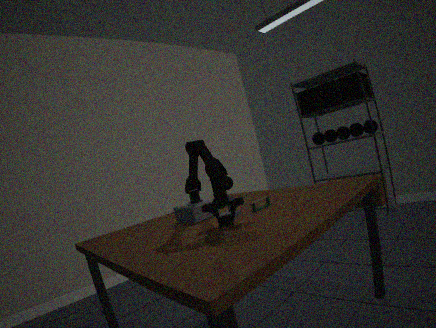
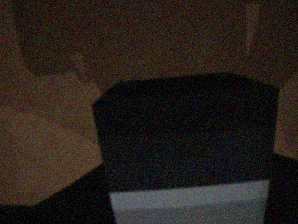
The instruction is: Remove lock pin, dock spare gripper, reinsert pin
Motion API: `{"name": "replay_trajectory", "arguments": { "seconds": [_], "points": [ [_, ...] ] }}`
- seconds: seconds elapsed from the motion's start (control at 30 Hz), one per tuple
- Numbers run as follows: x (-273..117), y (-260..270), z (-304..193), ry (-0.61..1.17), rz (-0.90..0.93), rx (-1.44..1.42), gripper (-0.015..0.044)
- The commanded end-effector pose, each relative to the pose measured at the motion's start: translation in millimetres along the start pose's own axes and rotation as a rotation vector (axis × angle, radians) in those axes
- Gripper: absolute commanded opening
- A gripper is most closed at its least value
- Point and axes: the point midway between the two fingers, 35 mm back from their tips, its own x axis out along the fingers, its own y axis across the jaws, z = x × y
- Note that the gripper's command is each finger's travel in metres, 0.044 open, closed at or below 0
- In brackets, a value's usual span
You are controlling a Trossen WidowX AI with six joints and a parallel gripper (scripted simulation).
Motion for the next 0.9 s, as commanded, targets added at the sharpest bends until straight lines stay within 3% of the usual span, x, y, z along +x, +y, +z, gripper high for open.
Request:
{"name": "replay_trajectory", "arguments": {
  "seconds": [0.0, 0.17, 0.33, 0.57, 0.87],
  "points": [
    [-2, 0, 1, -0.002, -0.001, 0.006, 0.0131],
    [-26, 1, 1, -0.003, -0.001, 0.006, 0.0],
    [-50, 0, 1, -0.003, -0.001, 0.006, 0.0],
    [-43, 0, 0, 0.002, -0.002, 0.017, 0.0],
    [-44, -1, -2, 0.002, -0.003, 0.237, 0.0]
  ]
}}
